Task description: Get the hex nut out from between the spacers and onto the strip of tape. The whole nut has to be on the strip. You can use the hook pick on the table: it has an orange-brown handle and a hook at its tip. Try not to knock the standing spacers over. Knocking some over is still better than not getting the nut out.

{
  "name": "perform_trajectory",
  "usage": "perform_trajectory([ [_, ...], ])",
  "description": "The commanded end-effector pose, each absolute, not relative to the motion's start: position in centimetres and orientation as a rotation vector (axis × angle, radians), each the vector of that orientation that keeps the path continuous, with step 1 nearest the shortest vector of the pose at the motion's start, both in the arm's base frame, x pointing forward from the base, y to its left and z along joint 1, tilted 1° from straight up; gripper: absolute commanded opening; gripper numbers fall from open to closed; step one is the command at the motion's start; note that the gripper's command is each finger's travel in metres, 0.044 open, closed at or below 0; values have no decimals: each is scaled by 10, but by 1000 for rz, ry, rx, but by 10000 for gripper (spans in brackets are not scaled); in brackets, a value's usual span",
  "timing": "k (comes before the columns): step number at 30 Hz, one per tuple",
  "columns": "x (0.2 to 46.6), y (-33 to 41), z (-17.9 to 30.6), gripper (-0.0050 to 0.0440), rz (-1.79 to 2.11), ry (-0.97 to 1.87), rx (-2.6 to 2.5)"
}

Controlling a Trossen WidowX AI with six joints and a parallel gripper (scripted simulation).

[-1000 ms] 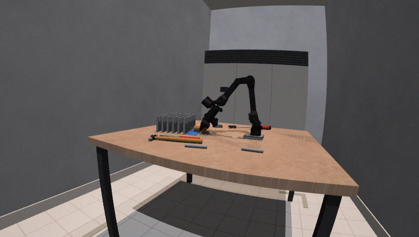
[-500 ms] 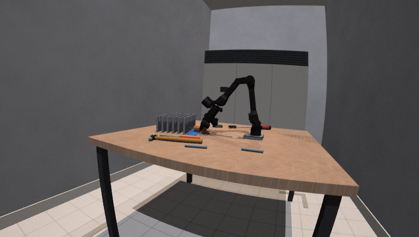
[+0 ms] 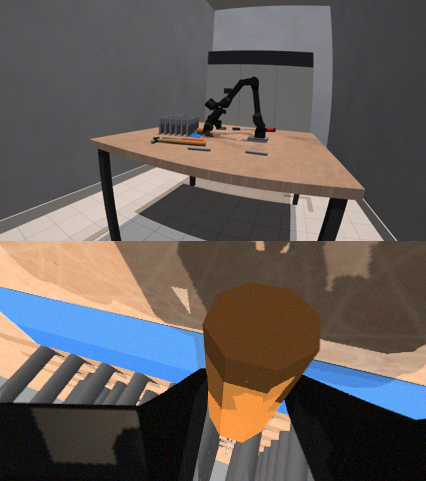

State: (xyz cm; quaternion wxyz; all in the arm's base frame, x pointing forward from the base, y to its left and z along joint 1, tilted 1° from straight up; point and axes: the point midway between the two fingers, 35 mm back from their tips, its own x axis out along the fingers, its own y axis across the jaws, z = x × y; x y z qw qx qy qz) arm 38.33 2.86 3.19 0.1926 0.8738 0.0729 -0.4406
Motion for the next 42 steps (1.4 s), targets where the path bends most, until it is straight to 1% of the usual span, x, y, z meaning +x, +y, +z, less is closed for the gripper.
perform_trajectory([
  [1, 390, 30, 39, -50, -1201, 201, 2468],
  [42, 345, 11, 37, -50, -1219, 185, 2460],
])
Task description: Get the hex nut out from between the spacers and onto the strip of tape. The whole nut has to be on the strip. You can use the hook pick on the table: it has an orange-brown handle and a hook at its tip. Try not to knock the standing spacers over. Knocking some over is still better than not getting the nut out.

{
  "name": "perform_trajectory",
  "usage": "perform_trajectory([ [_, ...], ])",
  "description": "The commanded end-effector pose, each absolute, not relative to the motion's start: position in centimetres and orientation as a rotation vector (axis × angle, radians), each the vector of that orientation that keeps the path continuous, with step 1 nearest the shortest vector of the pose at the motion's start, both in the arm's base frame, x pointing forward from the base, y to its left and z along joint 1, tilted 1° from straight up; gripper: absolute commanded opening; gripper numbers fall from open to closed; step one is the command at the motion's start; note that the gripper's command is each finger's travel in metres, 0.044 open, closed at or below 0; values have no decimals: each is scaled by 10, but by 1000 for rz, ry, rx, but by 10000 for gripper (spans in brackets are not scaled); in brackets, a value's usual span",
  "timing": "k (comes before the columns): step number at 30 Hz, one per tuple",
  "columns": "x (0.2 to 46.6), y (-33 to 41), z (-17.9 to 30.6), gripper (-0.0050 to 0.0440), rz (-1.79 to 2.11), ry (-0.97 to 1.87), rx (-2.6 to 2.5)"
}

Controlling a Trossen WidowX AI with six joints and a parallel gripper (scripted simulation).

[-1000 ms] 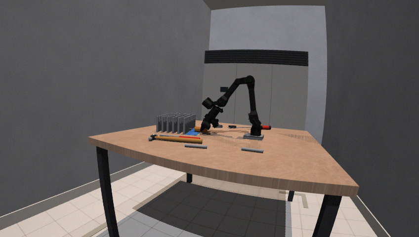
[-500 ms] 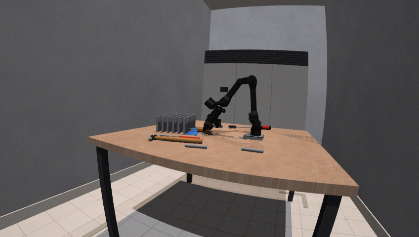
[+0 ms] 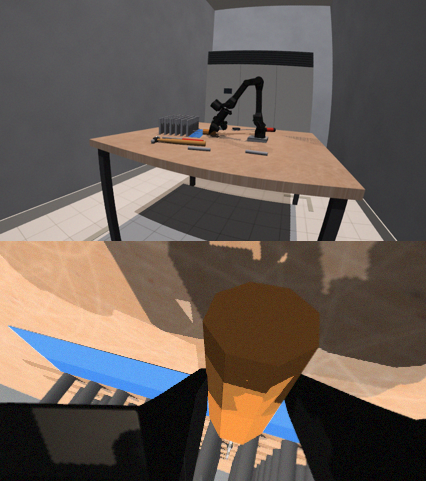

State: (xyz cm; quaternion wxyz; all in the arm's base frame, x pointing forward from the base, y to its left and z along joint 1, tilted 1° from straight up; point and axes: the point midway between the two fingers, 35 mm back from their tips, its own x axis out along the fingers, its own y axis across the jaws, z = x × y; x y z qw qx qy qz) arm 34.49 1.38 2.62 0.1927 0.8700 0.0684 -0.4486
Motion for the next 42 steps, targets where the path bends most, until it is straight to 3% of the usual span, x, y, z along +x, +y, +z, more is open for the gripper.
perform_trajectory([
  [1, 344, 11, 37, -50, -1220, 185, 2460],
  [42, 292, -5, 35, -50, -1206, 191, 2466],
])
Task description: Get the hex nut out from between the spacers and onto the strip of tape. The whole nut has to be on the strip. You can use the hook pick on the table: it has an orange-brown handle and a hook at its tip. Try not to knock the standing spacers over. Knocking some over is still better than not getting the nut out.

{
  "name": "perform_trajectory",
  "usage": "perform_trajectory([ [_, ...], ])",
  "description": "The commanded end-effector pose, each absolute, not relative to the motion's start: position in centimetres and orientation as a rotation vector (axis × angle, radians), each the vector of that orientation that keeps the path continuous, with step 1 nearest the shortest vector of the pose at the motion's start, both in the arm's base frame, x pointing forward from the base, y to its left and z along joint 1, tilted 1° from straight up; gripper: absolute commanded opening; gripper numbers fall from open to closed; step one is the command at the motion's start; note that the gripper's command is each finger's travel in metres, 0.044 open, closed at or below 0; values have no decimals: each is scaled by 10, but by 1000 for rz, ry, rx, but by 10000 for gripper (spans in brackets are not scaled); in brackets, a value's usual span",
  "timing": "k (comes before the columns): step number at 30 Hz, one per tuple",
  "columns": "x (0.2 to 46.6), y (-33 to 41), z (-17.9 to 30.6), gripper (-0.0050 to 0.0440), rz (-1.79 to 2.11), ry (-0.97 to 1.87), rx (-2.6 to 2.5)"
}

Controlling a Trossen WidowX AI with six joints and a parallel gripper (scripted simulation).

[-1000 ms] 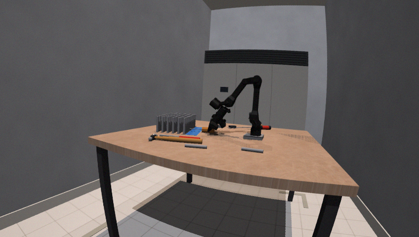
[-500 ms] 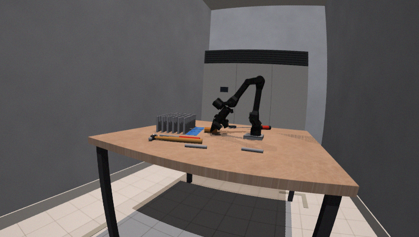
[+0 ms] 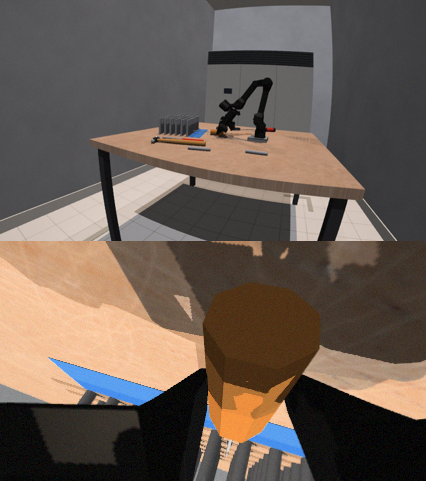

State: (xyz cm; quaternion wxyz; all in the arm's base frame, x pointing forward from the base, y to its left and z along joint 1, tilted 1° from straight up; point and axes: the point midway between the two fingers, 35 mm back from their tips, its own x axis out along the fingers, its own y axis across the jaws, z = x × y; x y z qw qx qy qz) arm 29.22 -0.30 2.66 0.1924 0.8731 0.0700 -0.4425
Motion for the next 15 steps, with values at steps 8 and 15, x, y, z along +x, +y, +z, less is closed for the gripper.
perform_trajectory([
  [8, 283, -8, 34, -50, -1202, 193, 2467],
  [15, 273, -11, 34, -50, -1197, 194, 2469],
])
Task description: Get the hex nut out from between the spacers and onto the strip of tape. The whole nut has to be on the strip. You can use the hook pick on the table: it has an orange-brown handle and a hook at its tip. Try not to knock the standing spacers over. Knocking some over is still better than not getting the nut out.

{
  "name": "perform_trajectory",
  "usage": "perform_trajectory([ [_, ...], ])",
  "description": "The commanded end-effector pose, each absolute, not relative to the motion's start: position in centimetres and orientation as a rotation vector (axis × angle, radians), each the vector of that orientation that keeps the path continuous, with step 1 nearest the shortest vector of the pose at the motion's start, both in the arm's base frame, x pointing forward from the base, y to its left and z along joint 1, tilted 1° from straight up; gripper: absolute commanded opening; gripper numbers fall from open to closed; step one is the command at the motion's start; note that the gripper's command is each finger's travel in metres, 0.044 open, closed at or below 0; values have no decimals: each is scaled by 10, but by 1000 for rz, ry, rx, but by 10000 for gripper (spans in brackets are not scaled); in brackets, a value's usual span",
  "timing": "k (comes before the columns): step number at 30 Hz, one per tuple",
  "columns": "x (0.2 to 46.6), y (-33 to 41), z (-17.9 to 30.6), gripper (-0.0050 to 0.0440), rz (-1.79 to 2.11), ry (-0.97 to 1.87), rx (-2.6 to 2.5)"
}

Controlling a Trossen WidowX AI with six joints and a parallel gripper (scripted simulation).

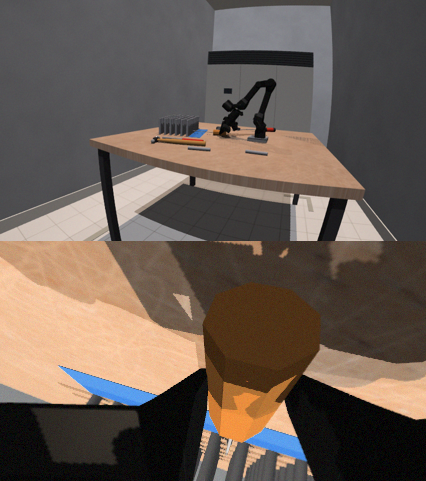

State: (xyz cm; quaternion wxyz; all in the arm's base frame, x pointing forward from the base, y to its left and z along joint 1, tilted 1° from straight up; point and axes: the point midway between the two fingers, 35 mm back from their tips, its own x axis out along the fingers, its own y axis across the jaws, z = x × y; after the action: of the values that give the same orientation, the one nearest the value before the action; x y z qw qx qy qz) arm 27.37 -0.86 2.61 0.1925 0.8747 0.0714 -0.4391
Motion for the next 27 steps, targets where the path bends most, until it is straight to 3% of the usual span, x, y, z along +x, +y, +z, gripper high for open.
perform_trajectory([
  [1, 272, -12, 34, -50, -1197, 194, 2469],
  [27, 251, -20, 37, -50, -1182, 191, 2473],
])
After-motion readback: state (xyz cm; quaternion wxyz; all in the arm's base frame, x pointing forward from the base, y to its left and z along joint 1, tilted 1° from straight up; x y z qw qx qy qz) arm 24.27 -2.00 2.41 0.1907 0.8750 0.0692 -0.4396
